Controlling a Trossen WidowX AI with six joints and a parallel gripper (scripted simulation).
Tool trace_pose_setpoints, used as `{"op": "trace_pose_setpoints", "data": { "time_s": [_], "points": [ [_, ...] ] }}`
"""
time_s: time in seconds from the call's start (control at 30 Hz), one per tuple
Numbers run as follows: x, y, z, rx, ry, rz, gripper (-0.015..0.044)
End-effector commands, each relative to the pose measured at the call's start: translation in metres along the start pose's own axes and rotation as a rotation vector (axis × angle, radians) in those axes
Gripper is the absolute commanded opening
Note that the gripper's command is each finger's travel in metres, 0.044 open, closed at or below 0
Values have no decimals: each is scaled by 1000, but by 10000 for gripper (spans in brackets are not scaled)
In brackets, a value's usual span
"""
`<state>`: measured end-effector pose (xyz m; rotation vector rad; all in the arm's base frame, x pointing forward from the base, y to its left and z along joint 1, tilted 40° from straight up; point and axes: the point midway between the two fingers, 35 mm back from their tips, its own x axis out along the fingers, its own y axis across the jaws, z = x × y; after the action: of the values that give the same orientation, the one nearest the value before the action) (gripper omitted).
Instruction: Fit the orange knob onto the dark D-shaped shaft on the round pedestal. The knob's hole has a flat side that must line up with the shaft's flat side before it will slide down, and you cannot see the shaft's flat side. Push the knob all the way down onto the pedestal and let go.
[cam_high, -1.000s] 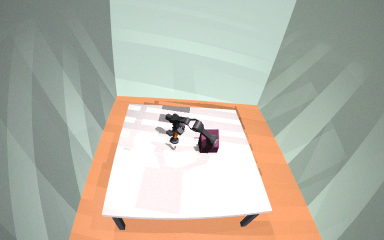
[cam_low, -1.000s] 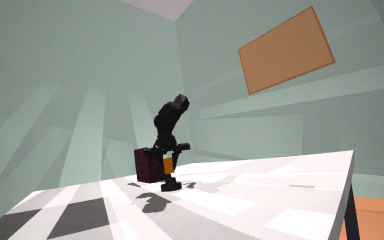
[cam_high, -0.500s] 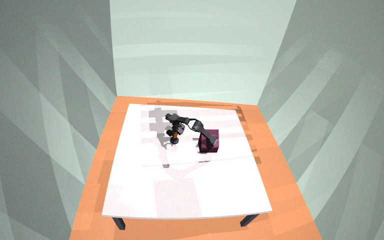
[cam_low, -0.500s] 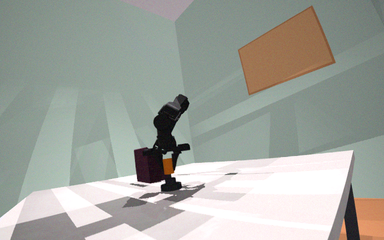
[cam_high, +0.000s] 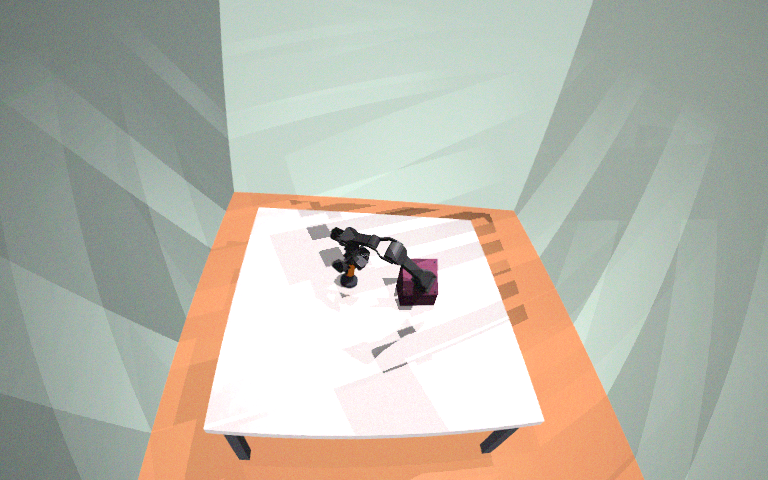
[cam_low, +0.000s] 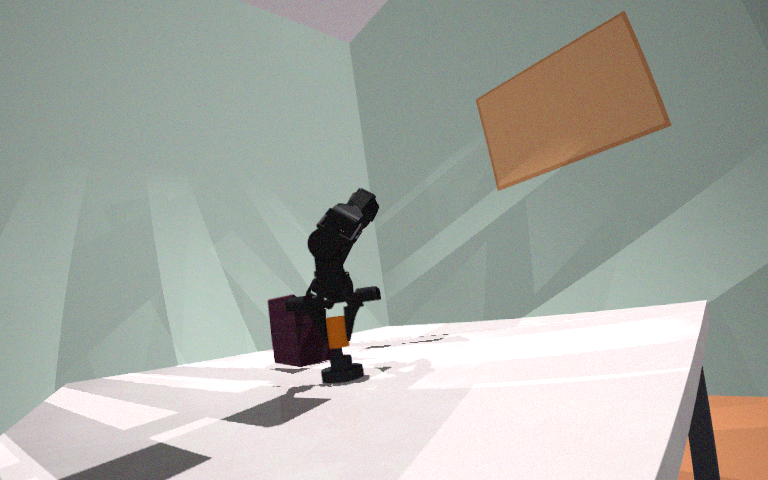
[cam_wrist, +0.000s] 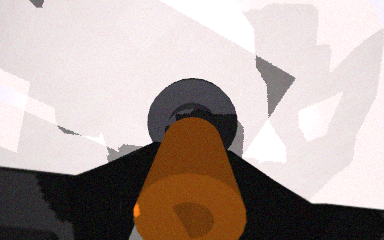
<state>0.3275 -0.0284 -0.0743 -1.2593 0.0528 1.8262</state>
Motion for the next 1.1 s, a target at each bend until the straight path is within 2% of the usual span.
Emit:
{"op": "trace_pose_setpoints", "data": {
  "time_s": [0.0,0.63,0.77,1.07],
  "points": [
    [-1,0,1,-5,5,-3,0],
    [-3,0,-3,20,5,-3,0],
    [-3,0,-3,176,5,-4,0],
    [-3,1,-3,798,3,-5,0]
  ]
}}
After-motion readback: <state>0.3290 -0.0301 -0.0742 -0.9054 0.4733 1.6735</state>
